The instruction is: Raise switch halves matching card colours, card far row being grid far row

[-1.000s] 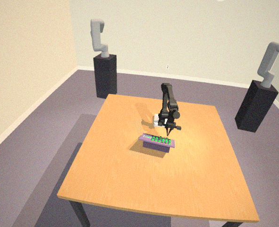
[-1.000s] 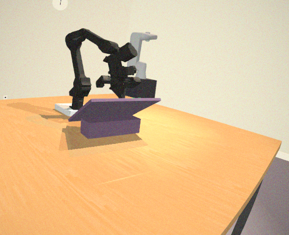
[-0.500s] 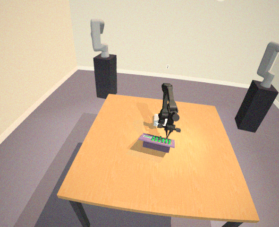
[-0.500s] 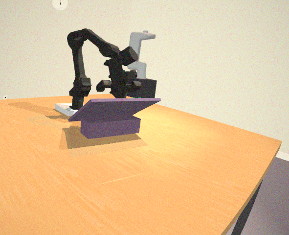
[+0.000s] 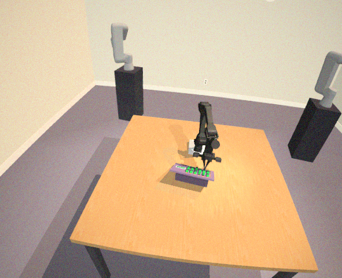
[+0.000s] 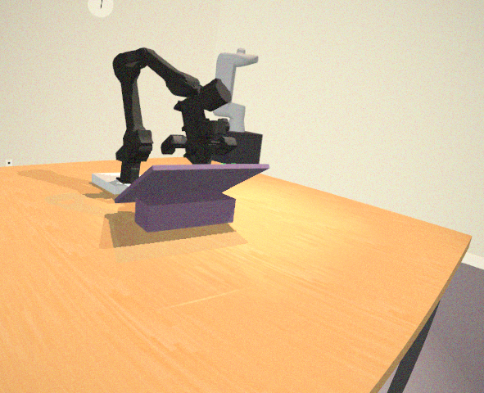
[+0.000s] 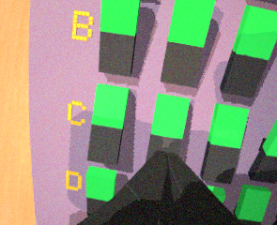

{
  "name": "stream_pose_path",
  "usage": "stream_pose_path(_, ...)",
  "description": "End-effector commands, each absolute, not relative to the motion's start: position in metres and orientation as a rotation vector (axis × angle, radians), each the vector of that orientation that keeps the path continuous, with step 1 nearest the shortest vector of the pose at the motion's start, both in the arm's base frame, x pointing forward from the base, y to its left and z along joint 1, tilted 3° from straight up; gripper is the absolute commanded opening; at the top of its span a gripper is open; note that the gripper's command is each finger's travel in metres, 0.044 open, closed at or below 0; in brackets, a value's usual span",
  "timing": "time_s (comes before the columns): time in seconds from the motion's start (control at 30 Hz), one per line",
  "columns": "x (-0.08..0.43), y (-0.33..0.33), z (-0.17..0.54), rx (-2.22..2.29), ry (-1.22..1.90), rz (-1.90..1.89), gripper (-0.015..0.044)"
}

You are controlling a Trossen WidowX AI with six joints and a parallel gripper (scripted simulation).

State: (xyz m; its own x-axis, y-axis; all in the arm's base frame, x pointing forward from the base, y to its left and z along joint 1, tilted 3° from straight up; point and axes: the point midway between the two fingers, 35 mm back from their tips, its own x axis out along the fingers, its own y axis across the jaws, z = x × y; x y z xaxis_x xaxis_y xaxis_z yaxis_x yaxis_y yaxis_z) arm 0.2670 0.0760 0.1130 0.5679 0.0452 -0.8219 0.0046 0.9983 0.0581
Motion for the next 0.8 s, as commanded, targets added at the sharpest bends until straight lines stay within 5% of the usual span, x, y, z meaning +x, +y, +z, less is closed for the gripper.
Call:
stream_pose_path(0.0, 0.2670, 0.0765, 0.1124, 0.053, 0.968, 0.029, 0.0000)
stream_pose_path(0.77, 0.2687, 0.0767, 0.1098, 0.053, 0.968, 0.029, 0.0000)
